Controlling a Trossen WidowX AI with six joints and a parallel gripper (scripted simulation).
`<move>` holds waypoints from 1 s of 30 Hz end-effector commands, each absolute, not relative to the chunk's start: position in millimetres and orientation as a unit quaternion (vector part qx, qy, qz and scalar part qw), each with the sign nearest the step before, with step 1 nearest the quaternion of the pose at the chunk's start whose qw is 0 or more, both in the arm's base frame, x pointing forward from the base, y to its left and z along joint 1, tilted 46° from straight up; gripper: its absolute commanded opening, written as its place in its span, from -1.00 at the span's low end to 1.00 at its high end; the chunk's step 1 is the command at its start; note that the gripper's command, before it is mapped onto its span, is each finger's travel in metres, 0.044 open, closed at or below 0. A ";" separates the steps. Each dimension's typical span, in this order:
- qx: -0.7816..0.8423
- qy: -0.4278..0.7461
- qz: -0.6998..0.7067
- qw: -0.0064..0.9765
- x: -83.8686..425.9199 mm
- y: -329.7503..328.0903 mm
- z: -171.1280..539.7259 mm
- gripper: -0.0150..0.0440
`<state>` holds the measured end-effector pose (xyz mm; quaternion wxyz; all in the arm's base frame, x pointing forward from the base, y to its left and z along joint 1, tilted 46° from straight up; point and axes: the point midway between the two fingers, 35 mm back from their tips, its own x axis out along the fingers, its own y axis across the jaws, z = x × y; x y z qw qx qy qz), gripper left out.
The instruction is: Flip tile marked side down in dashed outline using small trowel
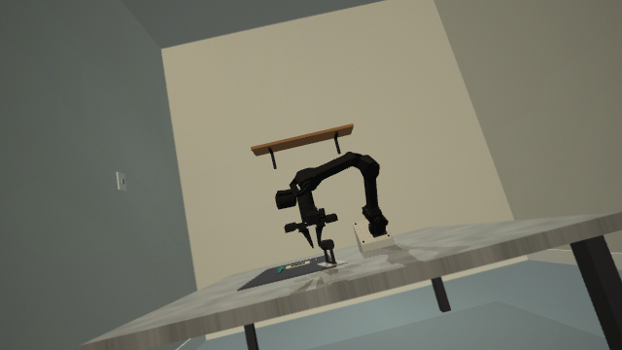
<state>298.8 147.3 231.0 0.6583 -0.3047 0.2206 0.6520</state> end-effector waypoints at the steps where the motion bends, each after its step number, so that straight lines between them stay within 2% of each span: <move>1: -0.305 0.219 0.652 0.658 314.8 144.7 234.5 -0.15; 8: -0.305 0.220 0.652 0.658 335.3 140.5 237.1 -0.15; 30: -0.305 0.222 0.651 0.659 332.0 140.7 236.2 -0.15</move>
